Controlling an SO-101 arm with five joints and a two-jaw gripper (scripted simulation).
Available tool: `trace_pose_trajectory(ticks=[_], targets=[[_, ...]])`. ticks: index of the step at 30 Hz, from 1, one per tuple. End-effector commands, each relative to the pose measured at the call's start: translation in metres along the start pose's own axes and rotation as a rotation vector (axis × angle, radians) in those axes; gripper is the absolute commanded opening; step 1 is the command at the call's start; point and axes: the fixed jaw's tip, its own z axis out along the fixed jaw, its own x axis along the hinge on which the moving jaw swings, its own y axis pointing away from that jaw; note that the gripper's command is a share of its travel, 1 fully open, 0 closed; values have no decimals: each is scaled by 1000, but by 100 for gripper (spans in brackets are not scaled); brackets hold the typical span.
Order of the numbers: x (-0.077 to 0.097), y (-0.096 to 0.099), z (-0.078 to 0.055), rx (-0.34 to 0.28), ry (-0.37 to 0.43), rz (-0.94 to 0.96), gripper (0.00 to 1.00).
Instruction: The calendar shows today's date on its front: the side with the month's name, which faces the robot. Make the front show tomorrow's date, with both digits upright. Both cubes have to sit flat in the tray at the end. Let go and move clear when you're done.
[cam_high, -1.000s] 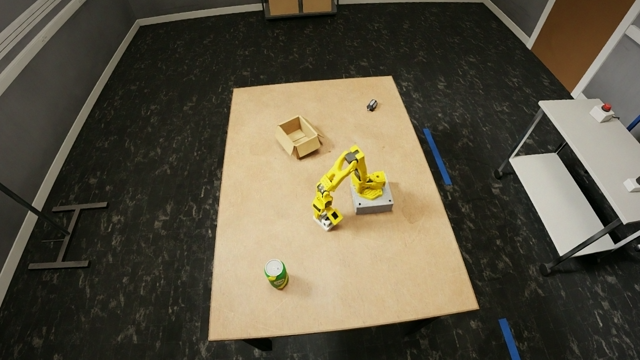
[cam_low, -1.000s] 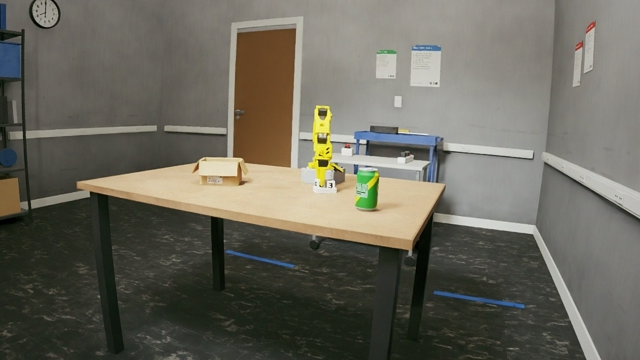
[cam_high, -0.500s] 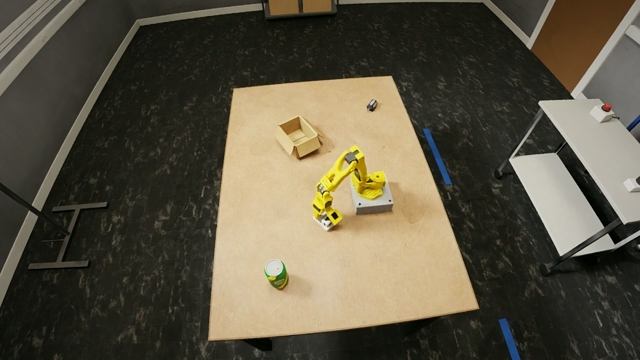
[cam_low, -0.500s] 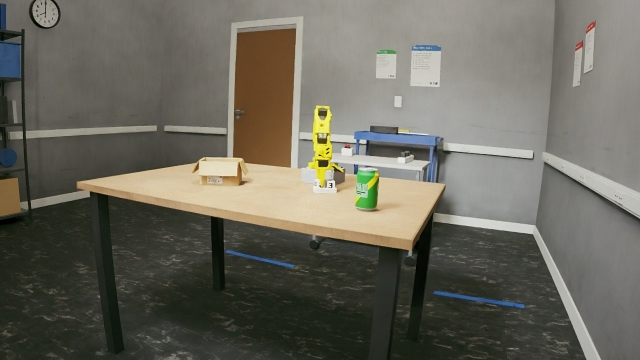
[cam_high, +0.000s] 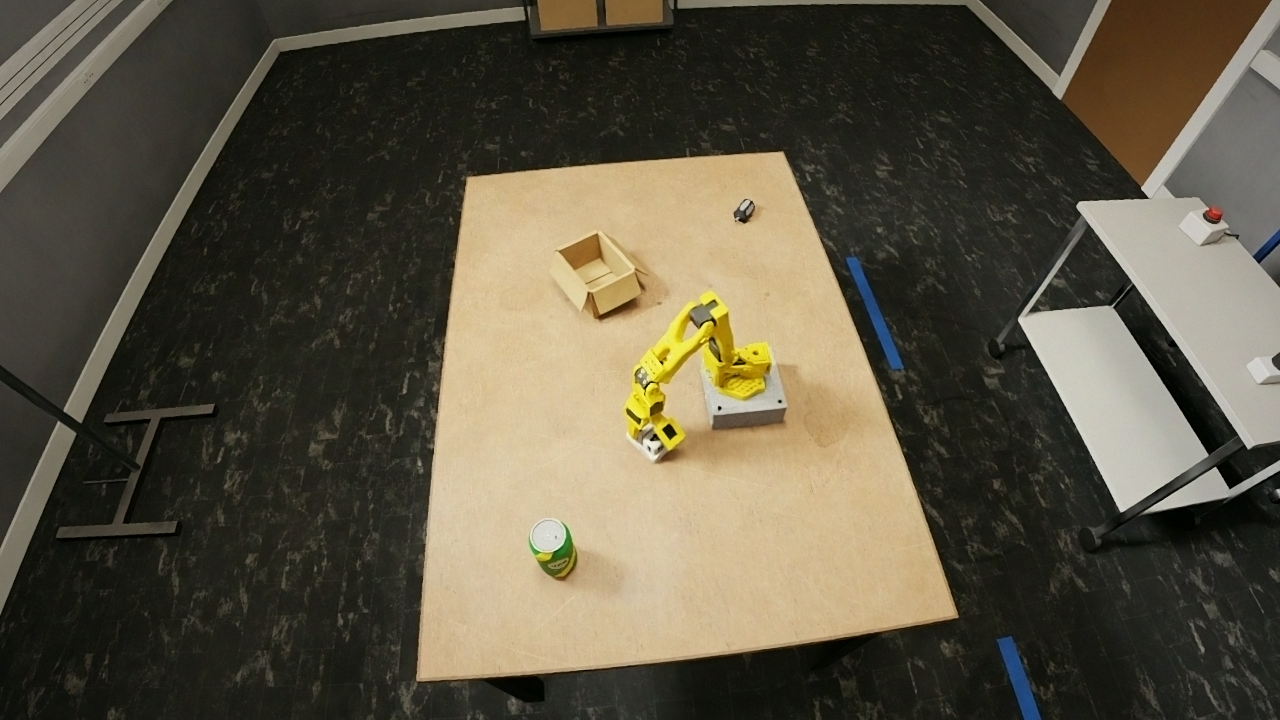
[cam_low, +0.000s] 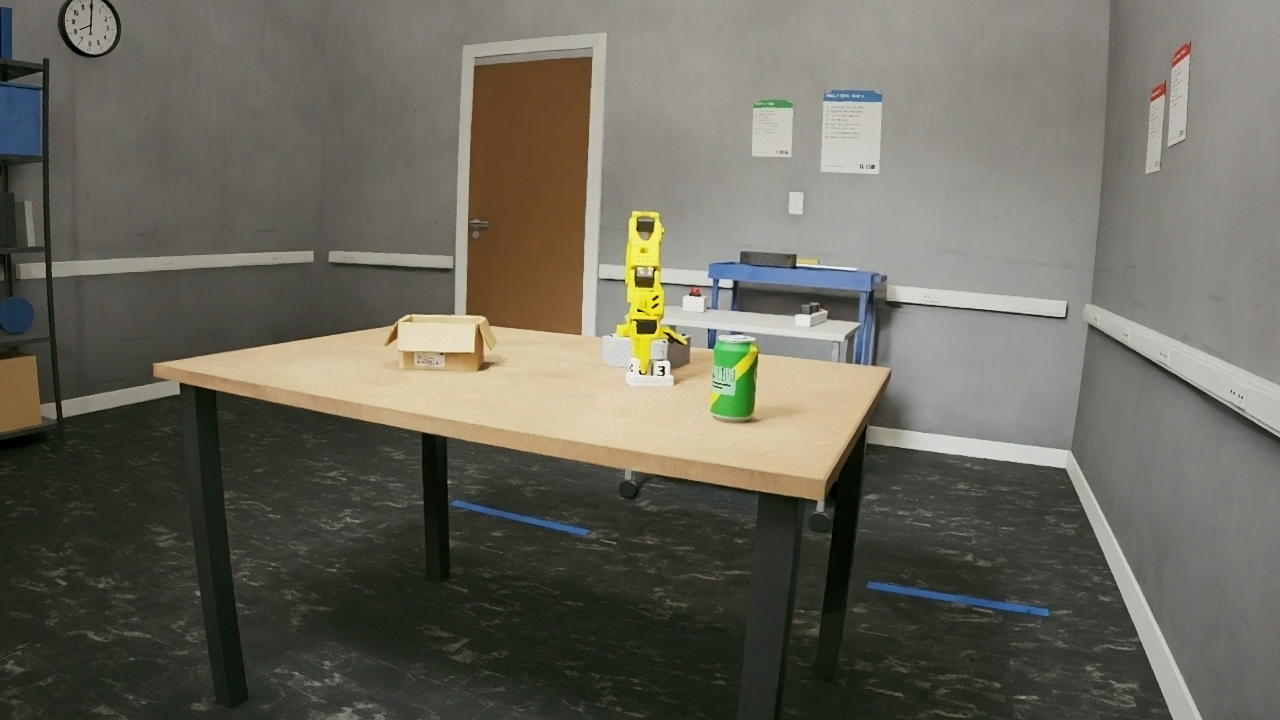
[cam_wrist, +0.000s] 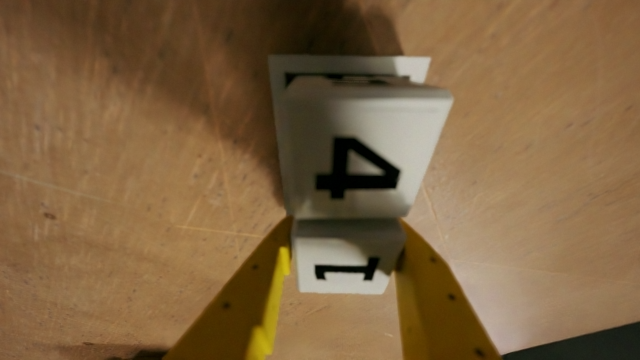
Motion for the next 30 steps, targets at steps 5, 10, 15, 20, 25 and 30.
trace_pose_trajectory(ticks=[5,10,15,20,25,30], targets=[[-4,5,4,-25,-8,-3,25],[-4,5,4,-25,-8,-3,28],[-4,5,4,-25,-8,-3,33],[-4,5,4,-25,-8,-3,35],[-4,5,4,-25,-8,-3,36],[-3,5,3,-25,-8,-3,36]])
